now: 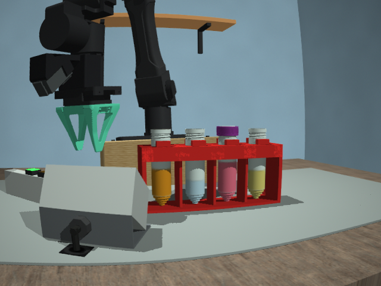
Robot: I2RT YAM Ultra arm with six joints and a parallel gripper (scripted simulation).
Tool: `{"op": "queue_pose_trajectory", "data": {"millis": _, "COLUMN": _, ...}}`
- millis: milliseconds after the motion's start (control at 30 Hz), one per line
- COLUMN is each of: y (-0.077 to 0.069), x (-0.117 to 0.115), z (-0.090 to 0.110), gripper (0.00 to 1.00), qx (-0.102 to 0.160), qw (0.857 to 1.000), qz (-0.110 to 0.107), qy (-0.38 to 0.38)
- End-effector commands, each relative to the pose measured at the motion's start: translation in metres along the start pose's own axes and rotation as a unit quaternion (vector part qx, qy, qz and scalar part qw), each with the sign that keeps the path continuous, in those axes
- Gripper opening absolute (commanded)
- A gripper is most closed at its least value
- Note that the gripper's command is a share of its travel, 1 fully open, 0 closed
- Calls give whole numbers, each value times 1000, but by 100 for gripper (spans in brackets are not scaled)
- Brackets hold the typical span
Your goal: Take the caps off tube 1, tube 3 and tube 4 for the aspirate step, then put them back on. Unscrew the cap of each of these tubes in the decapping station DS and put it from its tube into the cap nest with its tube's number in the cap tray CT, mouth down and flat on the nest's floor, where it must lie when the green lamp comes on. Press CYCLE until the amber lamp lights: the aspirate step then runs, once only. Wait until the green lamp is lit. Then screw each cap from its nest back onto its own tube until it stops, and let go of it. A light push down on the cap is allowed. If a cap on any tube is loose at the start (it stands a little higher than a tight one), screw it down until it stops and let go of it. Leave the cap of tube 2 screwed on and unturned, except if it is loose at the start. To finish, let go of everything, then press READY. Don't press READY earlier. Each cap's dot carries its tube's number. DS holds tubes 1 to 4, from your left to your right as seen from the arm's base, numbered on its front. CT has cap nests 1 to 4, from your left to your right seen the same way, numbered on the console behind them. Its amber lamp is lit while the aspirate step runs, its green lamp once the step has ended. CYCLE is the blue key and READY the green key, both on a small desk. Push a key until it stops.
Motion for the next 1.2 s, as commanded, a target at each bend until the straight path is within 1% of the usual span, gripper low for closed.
{"op": "queue_pose_trajectory", "data": {"millis": 0, "y": 7, "x": 0, "z": -15, "gripper": 47, "qx": -34, "qw": 999, "qz": 1, "qy": 0}}
{"op": "queue_pose_trajectory", "data": {"millis": 33, "y": 12, "x": 0, "z": -15, "gripper": 47, "qx": -34, "qw": 999, "qz": 1, "qy": 0}}
{"op": "queue_pose_trajectory", "data": {"millis": 100, "y": 12, "x": 0, "z": -15, "gripper": 47, "qx": -34, "qw": 999, "qz": 1, "qy": 0}}
{"op": "queue_pose_trajectory", "data": {"millis": 400, "y": 56, "x": -1, "z": -20, "gripper": 47, "qx": -34, "qw": 999, "qz": 1, "qy": 0}}
{"op": "queue_pose_trajectory", "data": {"millis": 767, "y": 56, "x": -1, "z": -20, "gripper": 47, "qx": -34, "qw": 999, "qz": 1, "qy": 0}}
{"op": "queue_pose_trajectory", "data": {"millis": 1167, "y": 62, "x": -1, "z": -19, "gripper": 47, "qx": -34, "qw": 999, "qz": 1, "qy": 0}}
Point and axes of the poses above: the point where the finger pads meet when closed, its own y axis out along the fingers, its own x axis across the jaws, z = x × y, the point moved 2 cm from there along -y, back along the fingers, and after that the axes turned 14 degrees about -y, right-handed, at the moved point
